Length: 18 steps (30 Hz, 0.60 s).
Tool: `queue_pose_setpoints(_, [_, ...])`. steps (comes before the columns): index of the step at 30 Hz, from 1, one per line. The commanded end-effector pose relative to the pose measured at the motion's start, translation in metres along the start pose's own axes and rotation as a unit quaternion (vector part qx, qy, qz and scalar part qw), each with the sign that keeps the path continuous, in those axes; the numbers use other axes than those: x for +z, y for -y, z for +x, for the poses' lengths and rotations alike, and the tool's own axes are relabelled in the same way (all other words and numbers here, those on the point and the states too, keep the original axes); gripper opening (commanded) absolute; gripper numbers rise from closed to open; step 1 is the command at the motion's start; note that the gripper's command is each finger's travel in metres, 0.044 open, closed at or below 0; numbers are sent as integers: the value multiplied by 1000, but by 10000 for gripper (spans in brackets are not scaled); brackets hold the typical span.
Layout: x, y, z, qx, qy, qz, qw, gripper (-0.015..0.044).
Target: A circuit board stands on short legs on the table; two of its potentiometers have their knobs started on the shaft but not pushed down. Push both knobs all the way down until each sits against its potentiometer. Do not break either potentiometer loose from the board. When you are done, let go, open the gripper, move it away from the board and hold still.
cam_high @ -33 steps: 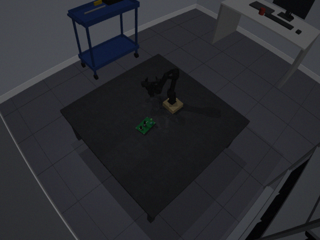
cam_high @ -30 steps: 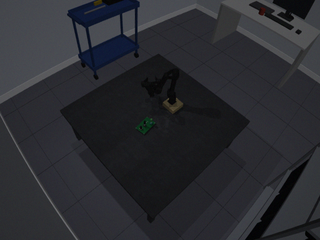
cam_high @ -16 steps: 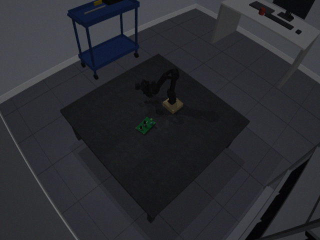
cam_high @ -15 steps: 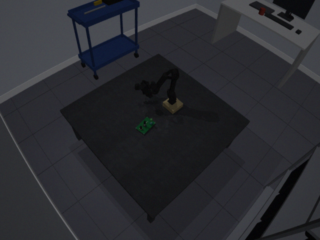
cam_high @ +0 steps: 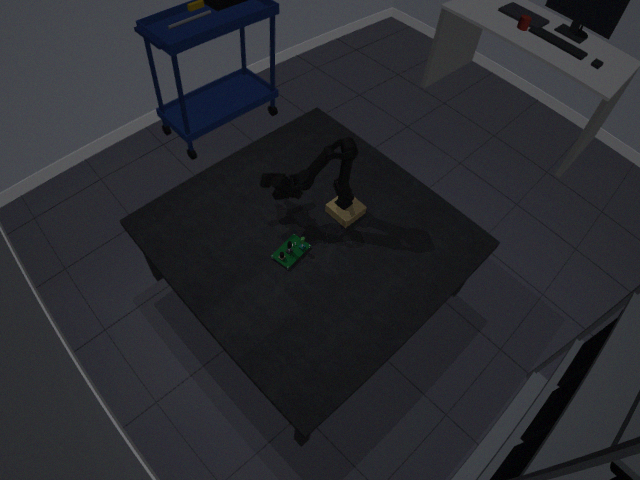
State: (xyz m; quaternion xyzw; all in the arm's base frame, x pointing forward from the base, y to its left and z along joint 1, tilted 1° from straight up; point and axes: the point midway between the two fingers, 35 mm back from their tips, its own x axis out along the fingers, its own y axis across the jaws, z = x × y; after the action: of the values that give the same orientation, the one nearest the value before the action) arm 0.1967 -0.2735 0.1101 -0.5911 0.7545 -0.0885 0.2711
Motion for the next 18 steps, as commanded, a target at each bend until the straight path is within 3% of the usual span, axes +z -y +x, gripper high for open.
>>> queue_pose_setpoints(1, [15, 14, -8, -14, 43, 42, 998, 0])
queue_pose_setpoints(18, [74, 57, -68, 10, 236, 227, 945, 0])
